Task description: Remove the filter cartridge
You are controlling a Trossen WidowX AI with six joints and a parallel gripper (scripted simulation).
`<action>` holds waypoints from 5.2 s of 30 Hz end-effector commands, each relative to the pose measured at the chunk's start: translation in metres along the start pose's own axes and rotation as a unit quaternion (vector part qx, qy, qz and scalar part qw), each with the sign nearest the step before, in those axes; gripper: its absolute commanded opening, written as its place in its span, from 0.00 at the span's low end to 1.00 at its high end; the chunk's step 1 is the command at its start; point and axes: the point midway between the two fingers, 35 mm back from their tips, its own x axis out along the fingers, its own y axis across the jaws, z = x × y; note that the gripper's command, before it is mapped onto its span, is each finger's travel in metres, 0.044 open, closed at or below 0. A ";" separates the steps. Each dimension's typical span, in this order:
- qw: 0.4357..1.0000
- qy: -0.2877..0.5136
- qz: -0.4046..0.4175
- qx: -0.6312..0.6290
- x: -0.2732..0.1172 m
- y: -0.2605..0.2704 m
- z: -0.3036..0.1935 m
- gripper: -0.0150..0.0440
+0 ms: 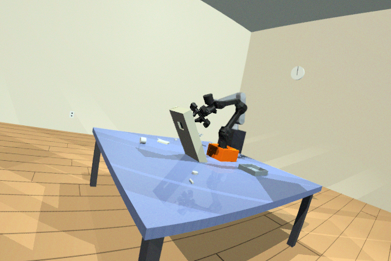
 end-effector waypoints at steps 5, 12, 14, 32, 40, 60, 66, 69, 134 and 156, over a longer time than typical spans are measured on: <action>1.000 -0.002 -0.002 -0.020 -0.035 0.000 0.000 0.25; 1.000 -0.002 -0.002 -0.025 -0.046 0.001 -0.001 0.25; 1.000 -0.001 -0.002 -0.025 -0.045 0.005 -0.004 0.25; 1.000 -0.001 -0.001 -0.025 -0.037 0.052 -0.047 0.25; 1.000 0.004 0.003 -0.022 -0.036 0.055 -0.050 0.43; 1.000 -0.001 -0.002 -0.025 -0.043 0.013 -0.011 0.43; 1.000 -0.002 -0.002 -0.025 -0.045 0.000 0.000 0.47; 1.000 -0.003 -0.004 -0.024 -0.060 -0.015 0.014 0.61; 0.896 0.192 0.088 0.391 -0.006 0.064 -0.055 0.66; 0.896 0.192 0.086 0.391 -0.007 0.045 -0.038 0.25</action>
